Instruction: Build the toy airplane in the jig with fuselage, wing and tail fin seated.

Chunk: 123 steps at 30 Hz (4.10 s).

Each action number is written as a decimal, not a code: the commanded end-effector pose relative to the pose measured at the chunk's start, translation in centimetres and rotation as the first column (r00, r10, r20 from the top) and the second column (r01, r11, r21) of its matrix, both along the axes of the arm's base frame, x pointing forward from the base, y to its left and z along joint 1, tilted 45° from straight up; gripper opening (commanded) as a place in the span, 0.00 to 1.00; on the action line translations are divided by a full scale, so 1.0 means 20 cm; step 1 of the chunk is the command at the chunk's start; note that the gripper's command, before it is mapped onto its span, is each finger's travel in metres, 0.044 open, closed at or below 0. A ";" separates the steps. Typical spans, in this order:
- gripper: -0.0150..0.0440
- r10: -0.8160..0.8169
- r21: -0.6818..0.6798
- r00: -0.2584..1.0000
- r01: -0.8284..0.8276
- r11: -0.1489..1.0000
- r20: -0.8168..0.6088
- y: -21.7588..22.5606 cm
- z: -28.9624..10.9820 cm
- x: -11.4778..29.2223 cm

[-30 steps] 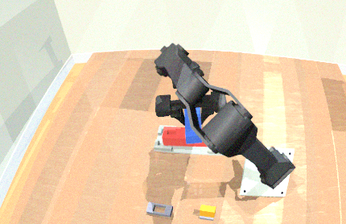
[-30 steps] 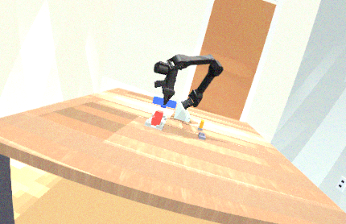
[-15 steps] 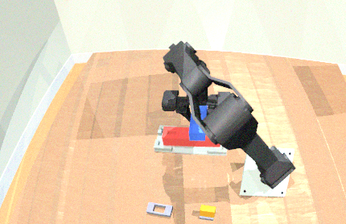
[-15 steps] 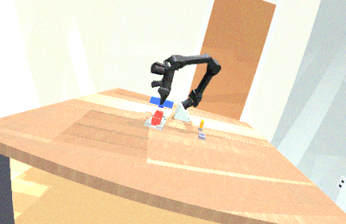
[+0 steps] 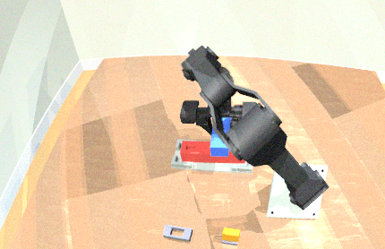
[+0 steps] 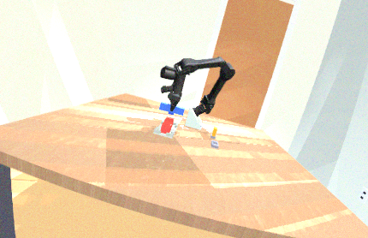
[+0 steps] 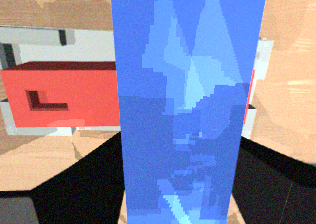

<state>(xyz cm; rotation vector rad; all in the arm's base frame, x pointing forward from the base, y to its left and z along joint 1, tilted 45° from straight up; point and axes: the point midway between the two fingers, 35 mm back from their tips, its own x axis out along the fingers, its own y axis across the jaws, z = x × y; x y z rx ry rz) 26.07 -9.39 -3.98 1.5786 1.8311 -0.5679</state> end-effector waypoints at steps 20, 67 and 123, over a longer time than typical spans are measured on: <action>0.59 -0.001 -0.005 1.000 0.001 1.000 -0.005 0.08 -0.10 -0.01; 1.00 0.004 -0.007 1.000 -0.004 1.000 -0.003 0.09 -0.11 -0.01; 1.00 0.688 -0.384 0.192 -0.711 0.589 0.700 0.35 0.81 -0.11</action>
